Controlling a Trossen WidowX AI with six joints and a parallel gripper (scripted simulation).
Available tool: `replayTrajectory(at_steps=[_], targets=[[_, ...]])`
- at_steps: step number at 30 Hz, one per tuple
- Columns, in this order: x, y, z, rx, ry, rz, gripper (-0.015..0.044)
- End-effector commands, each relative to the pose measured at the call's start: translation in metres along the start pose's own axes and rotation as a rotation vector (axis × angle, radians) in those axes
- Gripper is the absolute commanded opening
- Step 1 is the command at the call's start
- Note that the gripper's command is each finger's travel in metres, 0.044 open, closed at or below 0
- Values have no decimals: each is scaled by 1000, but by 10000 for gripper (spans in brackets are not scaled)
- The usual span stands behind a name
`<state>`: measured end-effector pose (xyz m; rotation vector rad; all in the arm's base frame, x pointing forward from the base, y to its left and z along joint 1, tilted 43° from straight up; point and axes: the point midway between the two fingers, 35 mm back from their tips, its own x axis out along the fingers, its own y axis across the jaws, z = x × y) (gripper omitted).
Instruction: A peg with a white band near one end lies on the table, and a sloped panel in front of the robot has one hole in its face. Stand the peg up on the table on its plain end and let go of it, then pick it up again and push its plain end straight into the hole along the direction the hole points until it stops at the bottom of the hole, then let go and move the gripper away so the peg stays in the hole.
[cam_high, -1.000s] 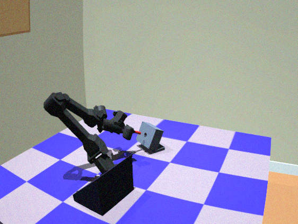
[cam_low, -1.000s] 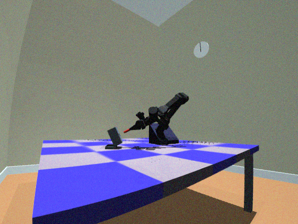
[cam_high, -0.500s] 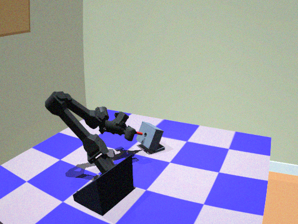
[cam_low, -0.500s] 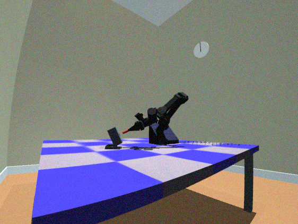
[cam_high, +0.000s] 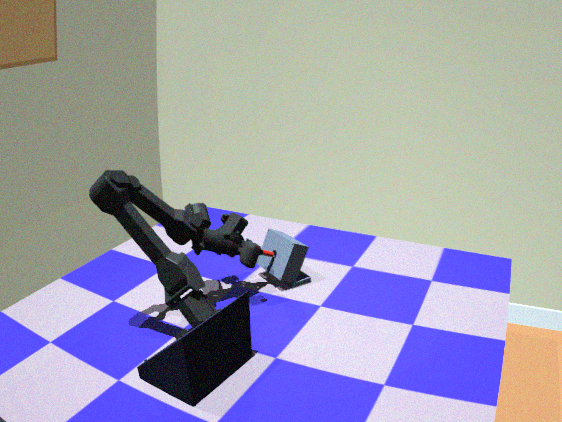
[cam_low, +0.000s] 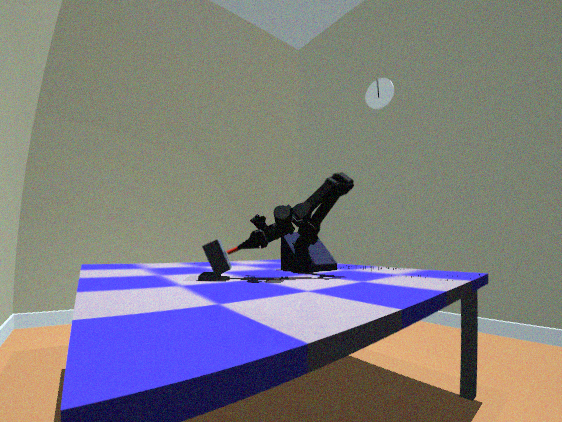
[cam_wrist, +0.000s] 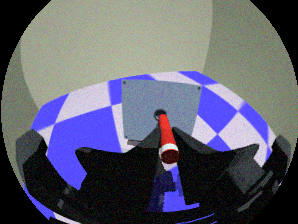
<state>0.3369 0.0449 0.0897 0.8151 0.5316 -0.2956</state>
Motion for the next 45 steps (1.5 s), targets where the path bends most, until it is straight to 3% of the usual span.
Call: replayTrajectory(at_steps=[1, 45], targets=[[-1, 0, 0, 0, 0, 1, 0], [5, 5, 3, 0, 0, 2, 0]])
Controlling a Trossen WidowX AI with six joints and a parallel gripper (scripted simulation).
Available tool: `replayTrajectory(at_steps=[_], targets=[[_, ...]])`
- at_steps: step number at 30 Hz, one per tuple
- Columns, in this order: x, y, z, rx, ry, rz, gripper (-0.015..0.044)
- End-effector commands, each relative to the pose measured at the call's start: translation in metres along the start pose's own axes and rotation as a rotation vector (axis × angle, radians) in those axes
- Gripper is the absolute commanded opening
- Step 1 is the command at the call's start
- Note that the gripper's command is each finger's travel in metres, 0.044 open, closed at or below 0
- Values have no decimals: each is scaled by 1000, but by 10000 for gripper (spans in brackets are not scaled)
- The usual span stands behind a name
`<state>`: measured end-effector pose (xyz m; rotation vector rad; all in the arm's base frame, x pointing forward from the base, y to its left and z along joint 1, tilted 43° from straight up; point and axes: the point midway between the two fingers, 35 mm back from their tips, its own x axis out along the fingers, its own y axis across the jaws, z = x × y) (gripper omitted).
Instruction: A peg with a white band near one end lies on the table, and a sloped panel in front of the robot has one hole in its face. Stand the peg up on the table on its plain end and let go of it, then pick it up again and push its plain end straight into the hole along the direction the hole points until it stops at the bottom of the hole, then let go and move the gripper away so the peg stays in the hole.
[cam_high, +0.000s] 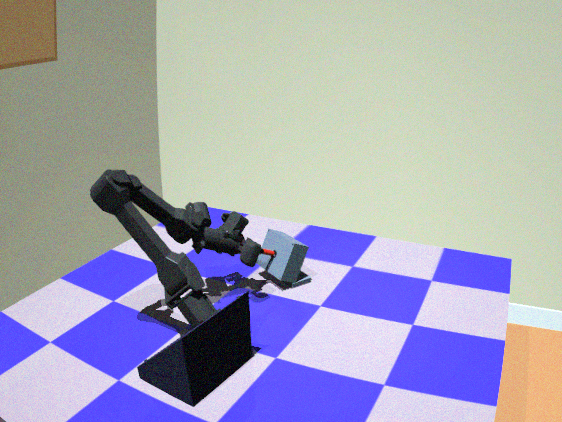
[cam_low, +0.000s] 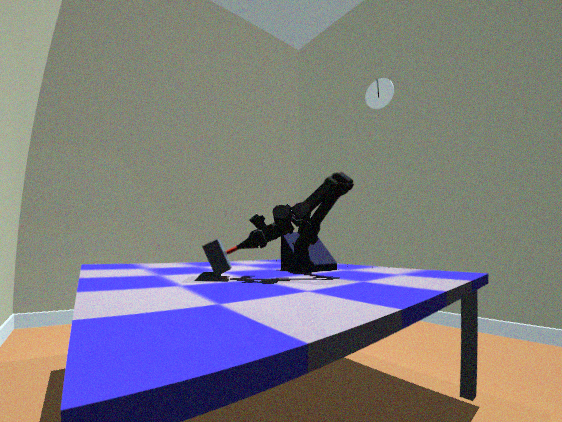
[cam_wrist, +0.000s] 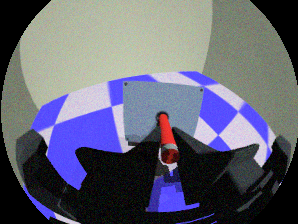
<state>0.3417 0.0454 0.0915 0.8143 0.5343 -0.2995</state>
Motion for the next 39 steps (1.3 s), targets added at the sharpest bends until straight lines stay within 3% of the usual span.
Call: replayTrajectory(at_steps=[1, 39], targets=[[2, 2, 1, -1, -1, 6, 0], [16, 1, 0, -1, -2, 6, 0]])
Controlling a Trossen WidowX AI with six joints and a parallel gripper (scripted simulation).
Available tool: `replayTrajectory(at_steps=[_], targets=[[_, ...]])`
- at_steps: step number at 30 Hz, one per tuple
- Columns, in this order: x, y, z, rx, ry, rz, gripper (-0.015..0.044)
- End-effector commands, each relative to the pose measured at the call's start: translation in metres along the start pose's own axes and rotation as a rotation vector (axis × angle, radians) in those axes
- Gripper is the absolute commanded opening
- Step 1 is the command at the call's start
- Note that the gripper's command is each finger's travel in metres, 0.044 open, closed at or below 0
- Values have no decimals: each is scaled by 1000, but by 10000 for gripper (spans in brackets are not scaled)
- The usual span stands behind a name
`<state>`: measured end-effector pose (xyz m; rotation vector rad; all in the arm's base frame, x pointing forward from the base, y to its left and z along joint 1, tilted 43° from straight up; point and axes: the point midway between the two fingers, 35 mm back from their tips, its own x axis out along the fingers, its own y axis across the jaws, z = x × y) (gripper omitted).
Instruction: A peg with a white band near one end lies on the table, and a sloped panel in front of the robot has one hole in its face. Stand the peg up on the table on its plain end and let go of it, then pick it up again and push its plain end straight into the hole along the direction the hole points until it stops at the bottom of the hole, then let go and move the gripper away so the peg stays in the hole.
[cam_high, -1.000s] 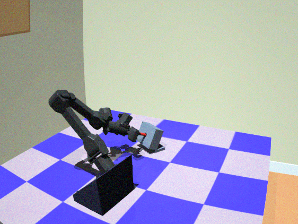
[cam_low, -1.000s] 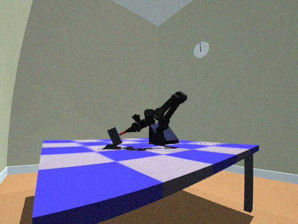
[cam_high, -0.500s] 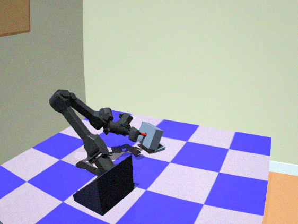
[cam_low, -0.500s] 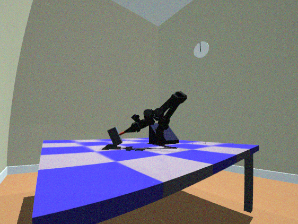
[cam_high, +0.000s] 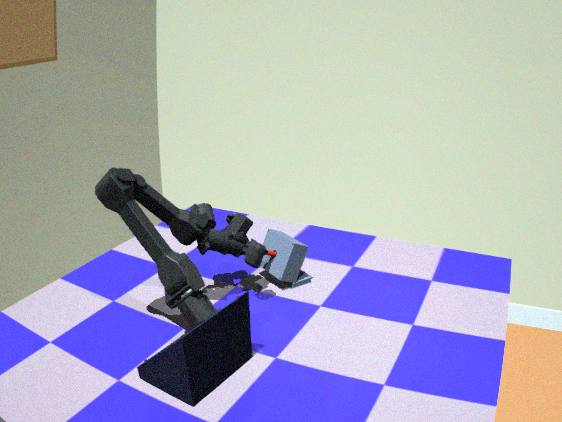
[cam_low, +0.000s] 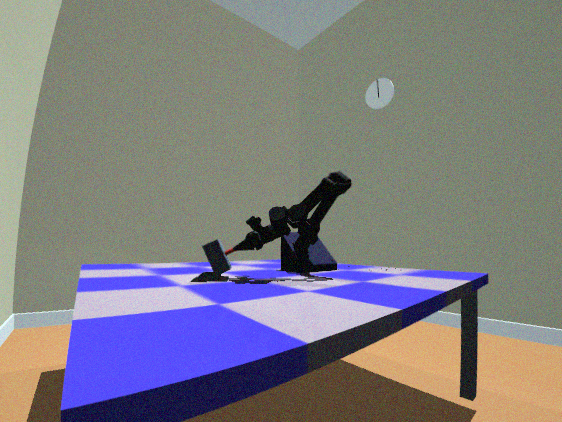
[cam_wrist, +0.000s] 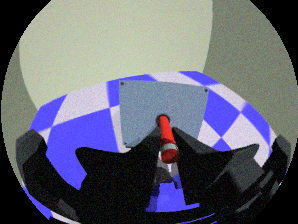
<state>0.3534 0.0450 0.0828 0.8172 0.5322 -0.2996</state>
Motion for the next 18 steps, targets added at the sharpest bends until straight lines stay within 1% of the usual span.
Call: replayTrajectory(at_steps=[1, 18], targets=[[2, 2, 1, -3, 0, 5, 0], [11, 1, 0, -4, -1, 5, 0]])
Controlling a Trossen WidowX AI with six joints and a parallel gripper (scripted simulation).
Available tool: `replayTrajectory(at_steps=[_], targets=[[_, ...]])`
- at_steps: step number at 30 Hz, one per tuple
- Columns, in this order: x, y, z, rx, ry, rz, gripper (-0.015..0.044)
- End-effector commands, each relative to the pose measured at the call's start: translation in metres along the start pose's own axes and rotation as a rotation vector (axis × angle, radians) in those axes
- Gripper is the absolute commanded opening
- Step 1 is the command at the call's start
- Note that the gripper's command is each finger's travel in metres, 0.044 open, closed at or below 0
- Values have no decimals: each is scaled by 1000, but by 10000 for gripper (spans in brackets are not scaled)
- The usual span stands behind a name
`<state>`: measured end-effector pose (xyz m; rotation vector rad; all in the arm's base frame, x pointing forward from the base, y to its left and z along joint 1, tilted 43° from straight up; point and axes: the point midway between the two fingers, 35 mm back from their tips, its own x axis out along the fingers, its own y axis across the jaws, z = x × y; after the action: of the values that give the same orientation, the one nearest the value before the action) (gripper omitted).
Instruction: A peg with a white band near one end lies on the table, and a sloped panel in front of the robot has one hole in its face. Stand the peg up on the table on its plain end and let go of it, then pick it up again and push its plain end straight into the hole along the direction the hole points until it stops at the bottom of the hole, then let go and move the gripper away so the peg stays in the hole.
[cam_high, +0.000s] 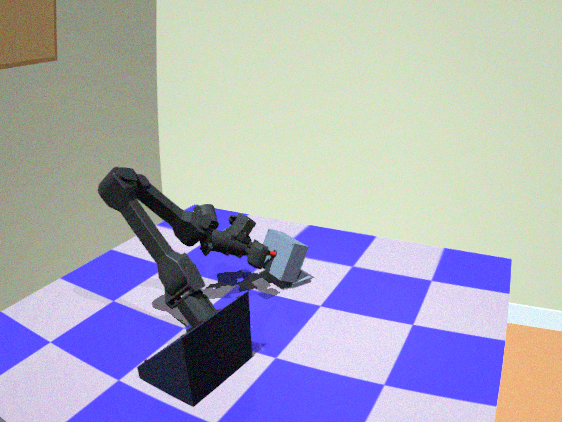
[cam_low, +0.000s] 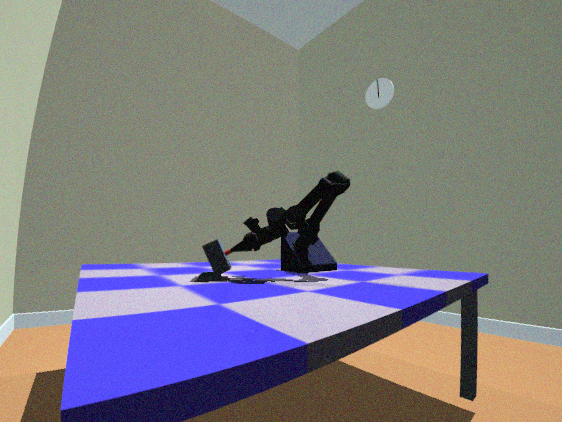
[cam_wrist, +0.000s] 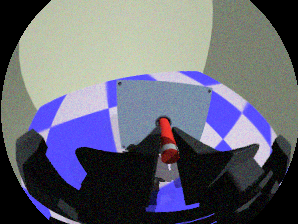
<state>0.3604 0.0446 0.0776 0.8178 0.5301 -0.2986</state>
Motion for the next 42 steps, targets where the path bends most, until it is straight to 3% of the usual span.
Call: replayTrajectory(at_steps=[1, 25, 42], targets=[[3, 1, 0, -4, 1, 3, 0], [7, 0, 0, 0, 1, -1, 0], [5, 1, 0, -1, 1, -1, 440]])
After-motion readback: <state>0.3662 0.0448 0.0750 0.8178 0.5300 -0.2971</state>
